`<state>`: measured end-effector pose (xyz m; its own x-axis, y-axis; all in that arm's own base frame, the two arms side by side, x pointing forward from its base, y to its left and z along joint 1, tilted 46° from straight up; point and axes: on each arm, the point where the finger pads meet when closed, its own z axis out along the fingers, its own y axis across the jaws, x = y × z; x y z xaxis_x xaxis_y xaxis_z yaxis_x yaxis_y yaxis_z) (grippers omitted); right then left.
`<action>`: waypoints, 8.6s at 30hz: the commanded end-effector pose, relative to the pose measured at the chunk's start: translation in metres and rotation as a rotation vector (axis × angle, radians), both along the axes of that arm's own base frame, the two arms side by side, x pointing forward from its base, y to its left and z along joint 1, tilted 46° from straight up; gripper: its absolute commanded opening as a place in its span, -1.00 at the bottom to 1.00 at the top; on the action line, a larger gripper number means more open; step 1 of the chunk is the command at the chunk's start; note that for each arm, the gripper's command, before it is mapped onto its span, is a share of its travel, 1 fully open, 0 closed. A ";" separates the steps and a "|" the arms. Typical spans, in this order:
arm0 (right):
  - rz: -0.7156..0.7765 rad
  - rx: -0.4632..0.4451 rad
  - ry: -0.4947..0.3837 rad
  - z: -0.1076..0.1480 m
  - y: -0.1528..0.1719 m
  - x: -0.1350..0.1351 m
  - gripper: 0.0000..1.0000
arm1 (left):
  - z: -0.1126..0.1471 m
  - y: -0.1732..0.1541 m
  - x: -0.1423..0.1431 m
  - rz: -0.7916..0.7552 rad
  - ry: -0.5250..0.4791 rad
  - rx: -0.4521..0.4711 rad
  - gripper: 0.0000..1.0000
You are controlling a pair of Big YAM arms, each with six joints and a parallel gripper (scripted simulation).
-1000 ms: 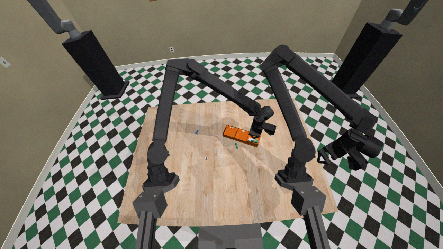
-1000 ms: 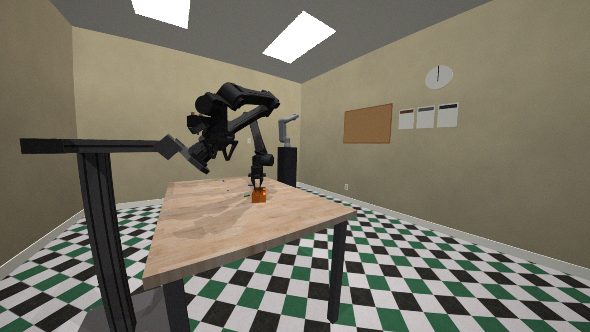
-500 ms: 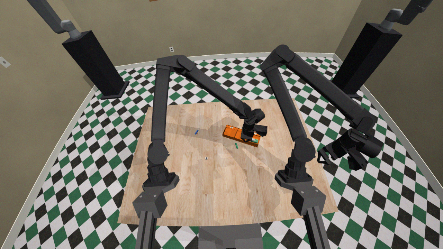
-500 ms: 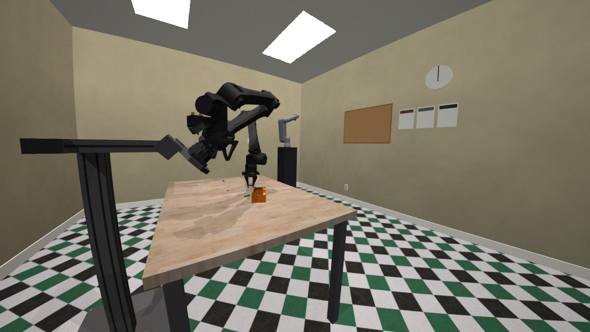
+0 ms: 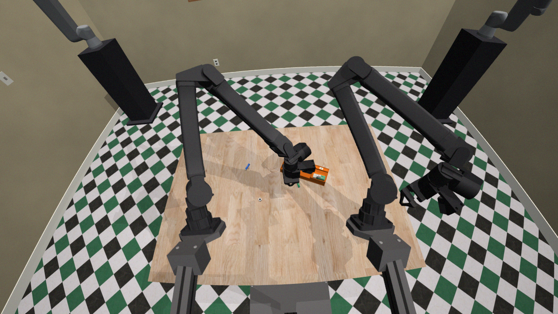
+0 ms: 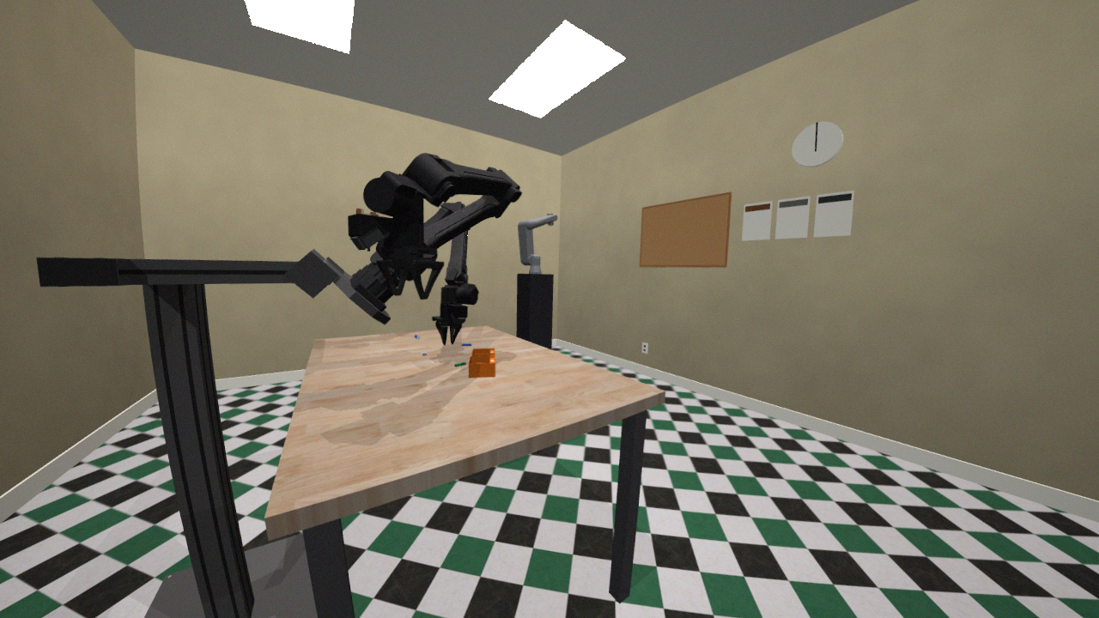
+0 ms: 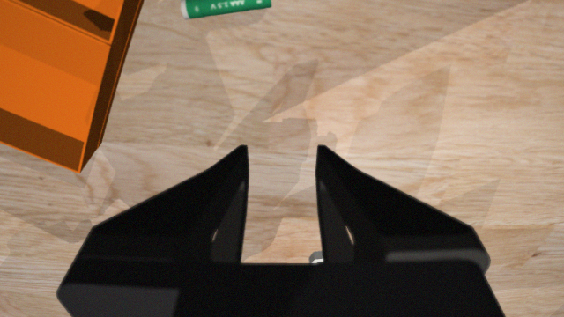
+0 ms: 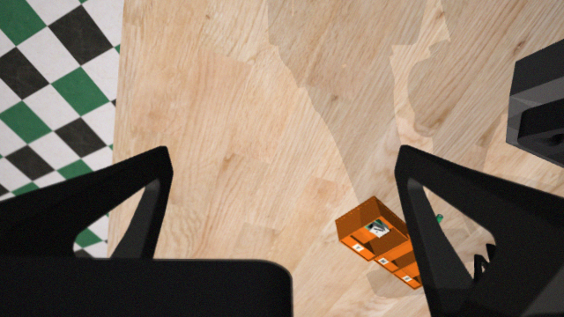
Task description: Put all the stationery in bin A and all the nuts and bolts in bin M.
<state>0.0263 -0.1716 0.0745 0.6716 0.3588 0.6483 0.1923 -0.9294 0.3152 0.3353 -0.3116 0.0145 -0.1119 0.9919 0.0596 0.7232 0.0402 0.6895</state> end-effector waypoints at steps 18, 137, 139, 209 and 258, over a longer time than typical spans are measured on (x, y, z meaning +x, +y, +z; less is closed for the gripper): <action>-0.023 -0.006 0.007 0.008 -0.012 -0.010 1.00 | -0.012 0.146 -0.034 0.407 -0.093 -0.414 -0.40; -0.023 -0.006 0.007 0.008 -0.012 -0.010 1.00 | -0.075 0.170 -0.002 0.455 -0.098 -0.454 -0.79; -0.023 -0.006 0.007 0.008 -0.012 -0.010 1.00 | -0.075 0.170 -0.003 0.455 -0.097 -0.454 -0.79; -0.023 -0.006 0.007 0.008 -0.012 -0.010 1.00 | 0.014 0.032 0.014 0.461 -0.109 -0.471 -0.79; -0.023 -0.006 0.007 0.008 -0.012 -0.010 1.00 | 0.052 -0.084 0.075 -0.244 -0.009 0.202 -0.79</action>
<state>0.0263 -0.1716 0.0745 0.6716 0.3588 0.6483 0.1923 -0.9294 0.3152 0.4036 -0.3957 0.0658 0.0432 0.9853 0.1652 0.6963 -0.1482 0.7022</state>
